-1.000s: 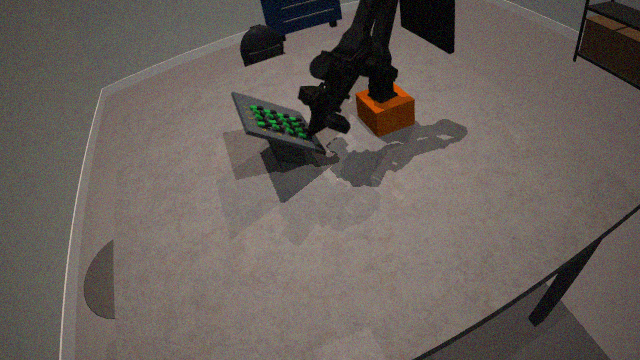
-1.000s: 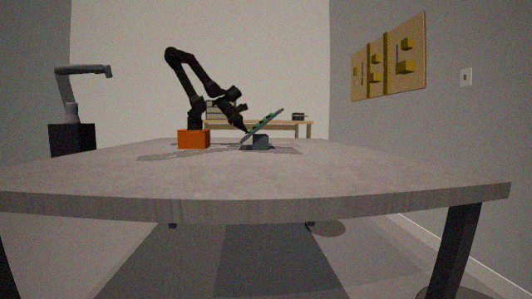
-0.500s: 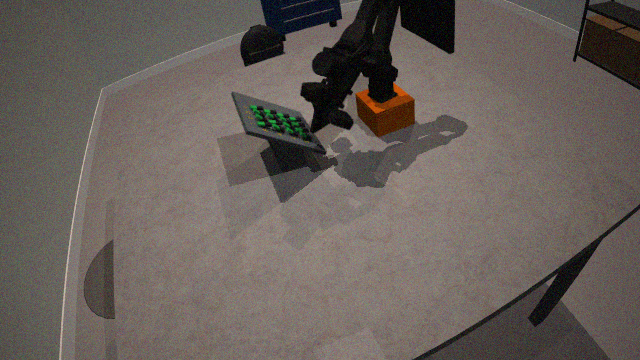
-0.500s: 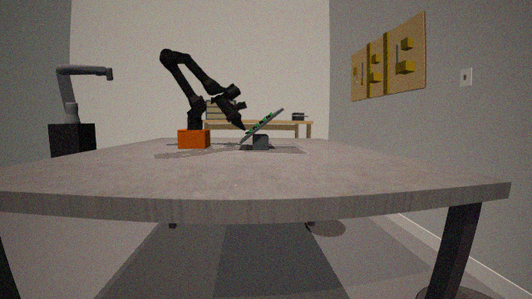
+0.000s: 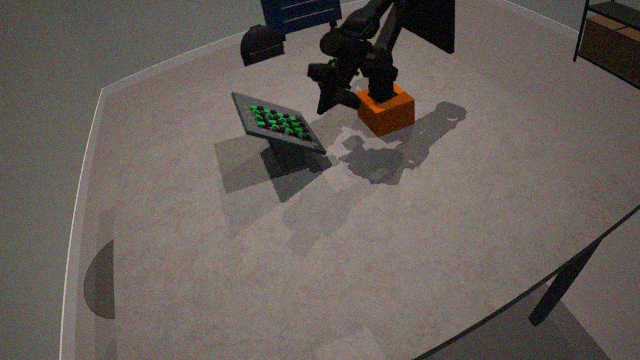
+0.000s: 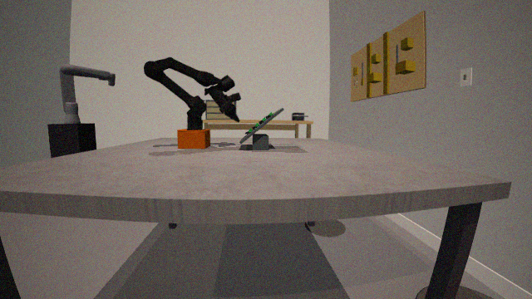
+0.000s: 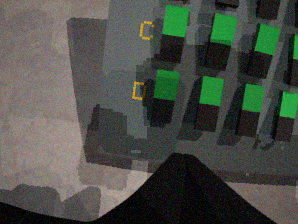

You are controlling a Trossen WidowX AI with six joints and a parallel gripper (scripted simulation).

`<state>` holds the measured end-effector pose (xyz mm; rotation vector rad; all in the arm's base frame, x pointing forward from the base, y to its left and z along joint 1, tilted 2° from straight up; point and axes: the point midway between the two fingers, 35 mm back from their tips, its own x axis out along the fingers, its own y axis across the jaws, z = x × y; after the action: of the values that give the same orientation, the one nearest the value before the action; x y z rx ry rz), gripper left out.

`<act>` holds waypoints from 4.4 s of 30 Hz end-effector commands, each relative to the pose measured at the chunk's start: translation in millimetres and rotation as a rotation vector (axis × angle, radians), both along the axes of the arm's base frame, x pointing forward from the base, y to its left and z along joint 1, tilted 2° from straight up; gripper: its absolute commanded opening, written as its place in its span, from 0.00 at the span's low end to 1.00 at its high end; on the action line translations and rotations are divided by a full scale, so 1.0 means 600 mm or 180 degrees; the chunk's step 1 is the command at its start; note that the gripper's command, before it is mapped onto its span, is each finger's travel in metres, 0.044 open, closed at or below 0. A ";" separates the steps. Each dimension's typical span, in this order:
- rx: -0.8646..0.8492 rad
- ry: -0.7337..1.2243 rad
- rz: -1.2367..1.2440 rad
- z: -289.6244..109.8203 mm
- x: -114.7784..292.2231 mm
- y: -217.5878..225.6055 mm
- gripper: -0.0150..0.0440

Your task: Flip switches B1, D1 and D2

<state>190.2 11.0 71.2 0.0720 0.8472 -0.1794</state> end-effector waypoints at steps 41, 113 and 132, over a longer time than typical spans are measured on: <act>-0.0027 -0.0091 -0.0010 -0.075 0.054 -0.045 0.25; -0.0009 -0.0002 -0.0011 0.000 -0.009 -0.032 0.25; -0.0017 -0.0013 -0.0011 0.086 0.065 -0.070 0.25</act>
<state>227.4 -30.7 121.7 0.0694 0.8425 -0.1901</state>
